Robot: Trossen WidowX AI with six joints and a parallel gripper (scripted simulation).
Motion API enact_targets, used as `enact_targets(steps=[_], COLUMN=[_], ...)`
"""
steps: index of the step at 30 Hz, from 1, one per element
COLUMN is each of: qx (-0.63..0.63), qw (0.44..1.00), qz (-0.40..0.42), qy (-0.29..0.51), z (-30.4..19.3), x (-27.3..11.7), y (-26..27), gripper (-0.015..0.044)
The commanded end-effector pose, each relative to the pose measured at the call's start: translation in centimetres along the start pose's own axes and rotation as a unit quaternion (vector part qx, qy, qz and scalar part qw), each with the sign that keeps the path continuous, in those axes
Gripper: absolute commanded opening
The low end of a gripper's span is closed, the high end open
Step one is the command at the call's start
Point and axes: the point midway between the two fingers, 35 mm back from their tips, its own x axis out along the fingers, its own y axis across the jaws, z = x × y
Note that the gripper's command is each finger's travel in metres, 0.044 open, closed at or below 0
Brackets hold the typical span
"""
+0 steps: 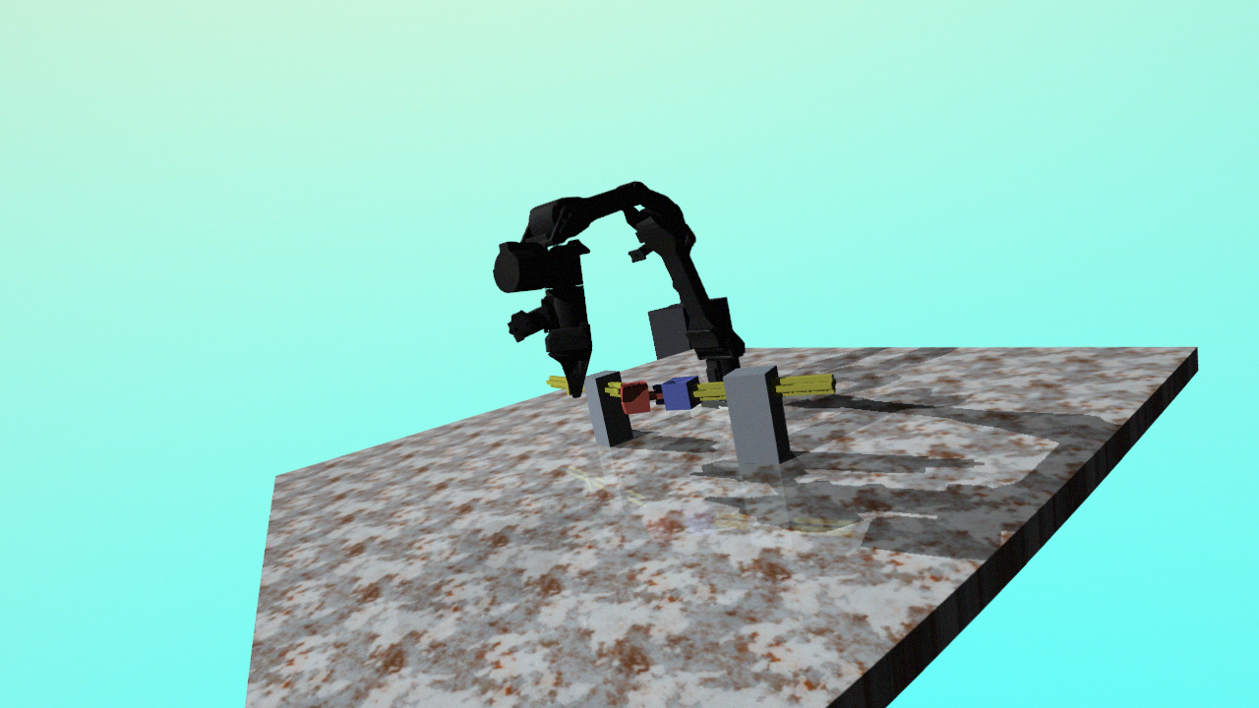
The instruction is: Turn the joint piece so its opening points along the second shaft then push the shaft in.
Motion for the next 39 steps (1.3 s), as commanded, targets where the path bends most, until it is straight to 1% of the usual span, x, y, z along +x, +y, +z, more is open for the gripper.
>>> enact_targets(steps=[1, 9, 13, 27, 39], qx=[0.003, 0.003, 0.003, 0.003, 0.003], qw=[1.0, 1.0, 1.0, 1.0, 1.0], qz=[-0.002, -0.002, -0.002, -0.002, -0.002], qy=[-0.002, -0.002, -0.001, 0.001, 0.001], z=[-0.1, -0.5, -1.1, -7.1, -7.4], x=[1.1, 3.6, 3.6, 3.1, 4.5], y=[-0.1, -0.3, -0.2, -0.2, -0.2], gripper=[0.044, 0.044, 0.044, 0.044, 0.044])
